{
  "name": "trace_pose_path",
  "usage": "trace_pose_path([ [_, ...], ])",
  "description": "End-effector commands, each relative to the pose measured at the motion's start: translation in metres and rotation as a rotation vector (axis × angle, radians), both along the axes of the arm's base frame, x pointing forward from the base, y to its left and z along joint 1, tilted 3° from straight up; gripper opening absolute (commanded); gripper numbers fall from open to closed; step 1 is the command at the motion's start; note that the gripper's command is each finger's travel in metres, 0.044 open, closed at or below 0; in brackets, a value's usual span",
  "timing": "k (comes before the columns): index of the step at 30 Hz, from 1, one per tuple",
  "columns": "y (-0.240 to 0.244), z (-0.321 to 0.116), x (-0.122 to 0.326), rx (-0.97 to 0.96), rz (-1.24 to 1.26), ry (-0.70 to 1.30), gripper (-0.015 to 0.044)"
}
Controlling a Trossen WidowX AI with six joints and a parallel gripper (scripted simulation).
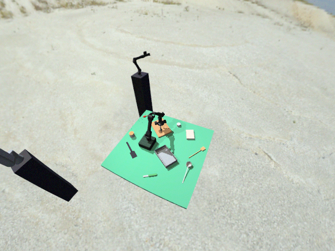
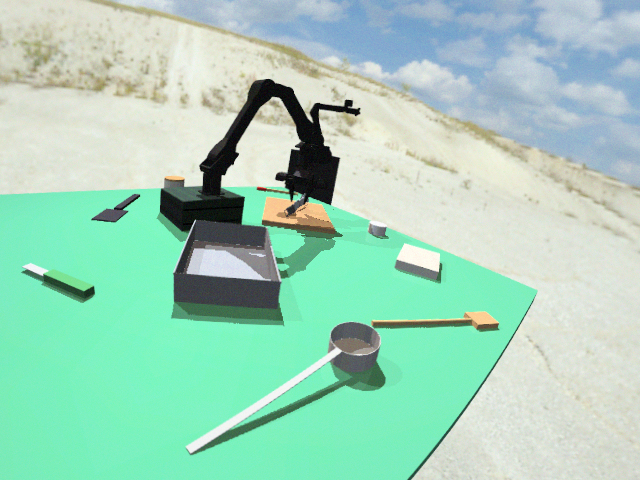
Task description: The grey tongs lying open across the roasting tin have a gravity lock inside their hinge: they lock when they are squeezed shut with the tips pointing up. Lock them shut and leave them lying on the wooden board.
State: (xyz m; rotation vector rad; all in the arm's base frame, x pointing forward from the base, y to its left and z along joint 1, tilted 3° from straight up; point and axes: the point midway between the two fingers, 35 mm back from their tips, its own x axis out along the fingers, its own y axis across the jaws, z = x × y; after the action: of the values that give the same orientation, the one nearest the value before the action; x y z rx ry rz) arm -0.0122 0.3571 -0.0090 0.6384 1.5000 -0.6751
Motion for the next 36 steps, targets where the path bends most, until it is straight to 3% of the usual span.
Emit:
trace_pose_path([
  [1, 0.000, 0.000, 0.000, 0.000, 0.000, 0.000, 0.0323],
  [6, 0.000, 0.000, 0.000, 0.000, 0.000, 0.000, 0.0440],
  [12, -0.007, 0.011, 0.019, 0.000, 0.010, -0.003, 0.0440],
  [22, -0.082, 0.079, 0.127, -0.003, -0.002, -0.015, 0.0440],
  [29, -0.083, 0.082, 0.129, -0.003, -0.003, -0.015, 0.0440],
  [36, -0.082, 0.131, 0.127, 0.010, -0.014, -0.019, 0.0440],
])
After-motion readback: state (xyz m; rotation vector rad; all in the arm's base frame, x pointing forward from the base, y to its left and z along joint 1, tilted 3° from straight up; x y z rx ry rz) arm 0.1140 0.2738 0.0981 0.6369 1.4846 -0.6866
